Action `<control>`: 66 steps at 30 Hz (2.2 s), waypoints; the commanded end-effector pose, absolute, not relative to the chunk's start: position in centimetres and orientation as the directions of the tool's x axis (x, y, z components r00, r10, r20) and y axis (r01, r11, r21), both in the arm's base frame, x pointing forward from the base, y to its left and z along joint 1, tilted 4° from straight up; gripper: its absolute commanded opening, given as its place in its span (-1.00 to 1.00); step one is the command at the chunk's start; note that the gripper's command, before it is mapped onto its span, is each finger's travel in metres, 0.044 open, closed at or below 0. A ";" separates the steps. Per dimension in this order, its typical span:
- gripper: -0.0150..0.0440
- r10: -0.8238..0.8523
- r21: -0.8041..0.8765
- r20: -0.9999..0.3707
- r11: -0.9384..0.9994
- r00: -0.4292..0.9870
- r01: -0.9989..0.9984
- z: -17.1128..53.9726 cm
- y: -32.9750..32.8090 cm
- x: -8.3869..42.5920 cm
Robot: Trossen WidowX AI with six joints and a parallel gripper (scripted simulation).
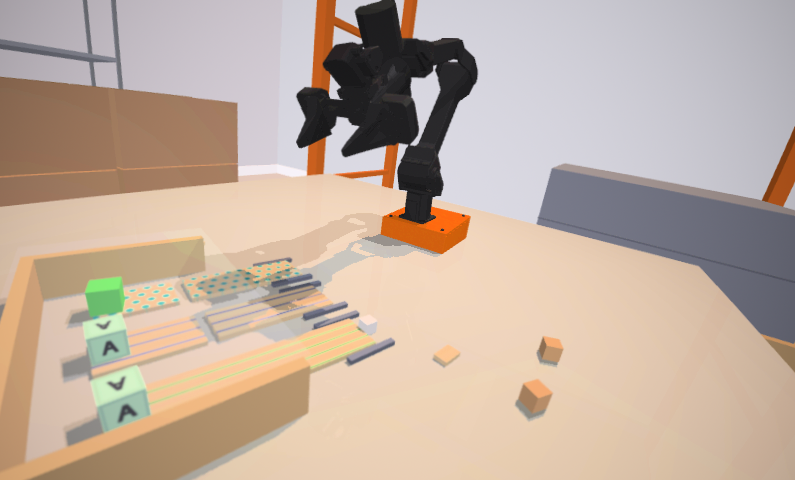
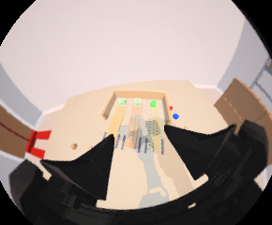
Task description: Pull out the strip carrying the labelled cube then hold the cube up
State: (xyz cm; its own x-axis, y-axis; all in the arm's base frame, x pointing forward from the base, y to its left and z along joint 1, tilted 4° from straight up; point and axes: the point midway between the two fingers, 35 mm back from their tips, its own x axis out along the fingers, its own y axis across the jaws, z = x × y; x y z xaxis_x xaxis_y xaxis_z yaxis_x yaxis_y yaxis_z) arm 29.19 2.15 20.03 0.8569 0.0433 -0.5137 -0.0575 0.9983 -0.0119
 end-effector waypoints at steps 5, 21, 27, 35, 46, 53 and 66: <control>0.15 0.081 0.093 -0.697 0.995 0.713 -0.022 19.5 4.7 32.6; -0.49 0.024 0.067 -0.982 0.972 0.188 0.225 12.1 12.5 39.0; -0.49 0.001 0.031 -0.994 0.966 0.113 0.257 10.6 13.6 39.4; -0.49 0.001 0.031 -0.994 0.966 0.113 0.257 9.5 13.7 39.6; -0.49 0.001 0.031 -0.994 0.966 0.113 0.257 7.7 13.8 39.8; -0.49 0.001 0.031 -0.994 0.966 0.113 0.257 6.6 13.9 40.0; -0.49 0.001 0.031 -0.994 0.966 0.113 0.257 4.5 14.1 40.2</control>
